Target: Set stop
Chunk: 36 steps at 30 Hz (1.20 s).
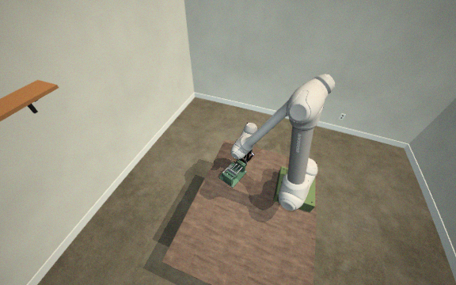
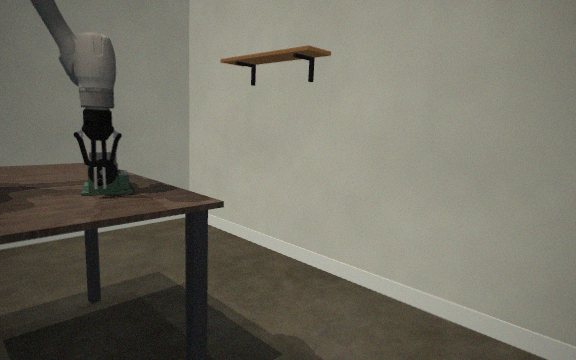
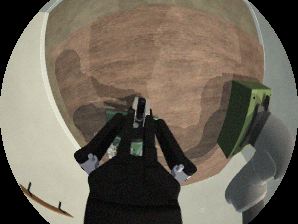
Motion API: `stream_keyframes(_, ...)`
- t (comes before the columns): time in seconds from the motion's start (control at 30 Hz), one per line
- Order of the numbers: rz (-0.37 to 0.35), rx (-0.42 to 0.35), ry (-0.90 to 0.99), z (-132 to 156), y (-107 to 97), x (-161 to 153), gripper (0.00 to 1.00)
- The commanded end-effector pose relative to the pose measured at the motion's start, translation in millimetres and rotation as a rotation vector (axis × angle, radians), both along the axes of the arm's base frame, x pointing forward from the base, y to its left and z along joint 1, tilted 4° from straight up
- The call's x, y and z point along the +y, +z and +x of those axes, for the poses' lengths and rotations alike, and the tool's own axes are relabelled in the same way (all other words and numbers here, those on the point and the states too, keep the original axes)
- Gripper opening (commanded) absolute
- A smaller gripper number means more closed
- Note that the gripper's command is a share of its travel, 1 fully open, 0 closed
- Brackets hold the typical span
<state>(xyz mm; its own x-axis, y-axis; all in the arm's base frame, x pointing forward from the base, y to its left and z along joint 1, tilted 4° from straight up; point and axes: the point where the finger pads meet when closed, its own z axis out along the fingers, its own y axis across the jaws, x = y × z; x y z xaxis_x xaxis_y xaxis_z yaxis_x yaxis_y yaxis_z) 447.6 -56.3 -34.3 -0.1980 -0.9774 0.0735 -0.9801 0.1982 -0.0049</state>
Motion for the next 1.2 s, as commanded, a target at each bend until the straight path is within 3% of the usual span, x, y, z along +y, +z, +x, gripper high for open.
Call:
stream_keyframes(0.0, 0.0, -0.002, 0.0, 5.8, -1.0, -1.2, 0.04)
stream_keyframes(0.43, 0.0, -0.002, 0.0, 33.6, 15.9, -5.6, 0.04)
stream_keyframes(1.17, 0.0, -0.002, 0.0, 28.5, 46.3, -2.3, 0.04)
